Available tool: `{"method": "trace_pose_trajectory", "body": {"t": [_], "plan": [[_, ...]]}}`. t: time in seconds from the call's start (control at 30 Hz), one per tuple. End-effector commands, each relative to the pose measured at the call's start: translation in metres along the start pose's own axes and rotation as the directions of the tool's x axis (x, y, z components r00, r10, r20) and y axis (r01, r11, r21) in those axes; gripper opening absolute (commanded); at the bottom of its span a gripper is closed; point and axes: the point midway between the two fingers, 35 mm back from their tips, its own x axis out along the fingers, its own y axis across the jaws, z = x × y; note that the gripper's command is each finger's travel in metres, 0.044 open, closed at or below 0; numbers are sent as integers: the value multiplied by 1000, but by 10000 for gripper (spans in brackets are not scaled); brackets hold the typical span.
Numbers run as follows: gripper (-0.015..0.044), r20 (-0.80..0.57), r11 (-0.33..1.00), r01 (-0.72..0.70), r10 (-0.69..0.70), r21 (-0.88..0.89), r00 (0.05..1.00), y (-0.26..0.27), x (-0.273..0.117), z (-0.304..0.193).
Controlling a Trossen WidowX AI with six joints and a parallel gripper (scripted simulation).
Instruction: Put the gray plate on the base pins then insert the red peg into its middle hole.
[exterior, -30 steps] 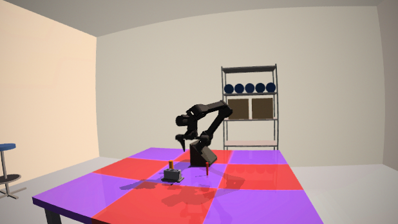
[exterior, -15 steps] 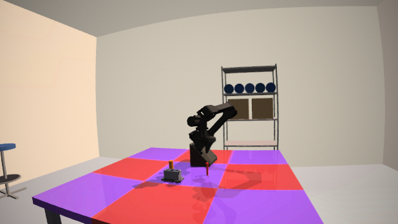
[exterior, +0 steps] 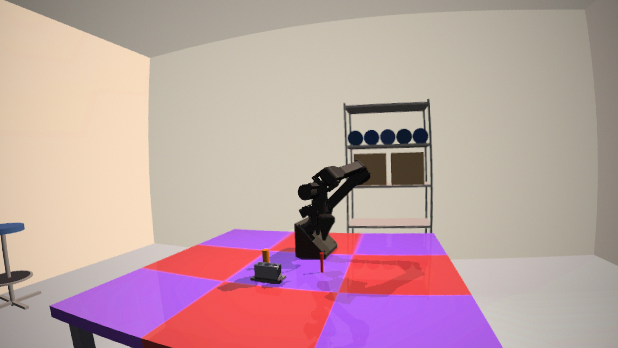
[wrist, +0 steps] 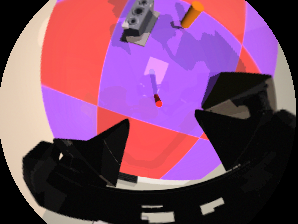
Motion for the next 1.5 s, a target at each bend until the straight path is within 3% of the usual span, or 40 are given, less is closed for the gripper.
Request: {"method": "trace_pose_trajectory", "body": {"t": [0.0,0.13,1.47], "plan": [[440,-11,1000,2,-2,21,1000,-2,5,-2],[440,-12,1000,1,-1,20,1000,-2,33,-3],[440,-13,1000,1,0,19,1000,-2,93,-3]]}}
